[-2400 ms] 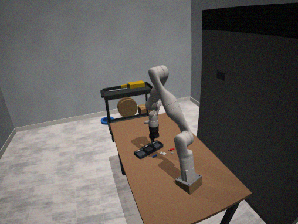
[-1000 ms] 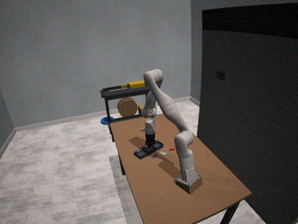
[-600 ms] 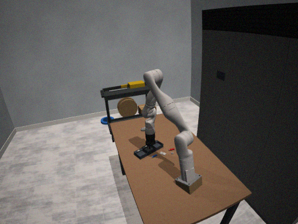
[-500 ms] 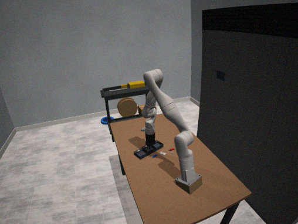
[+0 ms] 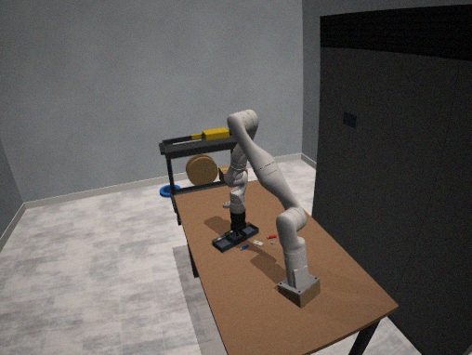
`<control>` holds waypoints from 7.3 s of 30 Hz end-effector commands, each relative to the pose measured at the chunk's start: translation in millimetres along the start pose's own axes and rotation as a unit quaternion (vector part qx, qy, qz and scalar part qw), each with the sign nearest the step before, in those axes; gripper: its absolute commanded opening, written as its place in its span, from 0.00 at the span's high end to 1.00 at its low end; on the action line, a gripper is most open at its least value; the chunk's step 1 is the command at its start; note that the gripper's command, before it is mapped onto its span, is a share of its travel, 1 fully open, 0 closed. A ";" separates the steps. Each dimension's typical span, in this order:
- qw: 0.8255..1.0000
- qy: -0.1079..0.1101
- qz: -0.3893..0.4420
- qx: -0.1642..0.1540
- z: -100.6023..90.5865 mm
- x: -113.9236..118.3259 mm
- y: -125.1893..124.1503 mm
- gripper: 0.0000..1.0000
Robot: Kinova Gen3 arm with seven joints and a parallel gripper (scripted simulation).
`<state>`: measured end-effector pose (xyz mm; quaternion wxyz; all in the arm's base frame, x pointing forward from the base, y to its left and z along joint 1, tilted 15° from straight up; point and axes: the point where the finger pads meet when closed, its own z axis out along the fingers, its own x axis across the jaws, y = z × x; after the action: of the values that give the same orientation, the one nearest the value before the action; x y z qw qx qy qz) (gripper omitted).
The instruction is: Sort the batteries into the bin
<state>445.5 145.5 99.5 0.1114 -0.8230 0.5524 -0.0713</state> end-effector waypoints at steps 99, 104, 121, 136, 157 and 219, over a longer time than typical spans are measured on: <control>1.000 0.000 0.000 0.001 -0.5 -83.8 2.8 0.69; 1.000 0.000 0.000 0.001 -0.5 -83.8 2.8 0.69; 1.000 0.000 0.000 0.001 -0.6 -83.8 2.7 0.69; 1.000 0.000 0.000 0.001 -0.6 -83.8 2.7 0.69; 1.000 0.000 0.000 0.001 -11.2 -83.8 2.8 0.69; 0.995 0.000 0.100 0.001 -171.3 -57.2 16.7 0.40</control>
<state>368.6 190.3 268.8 0.1205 -0.7834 0.6066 -0.0618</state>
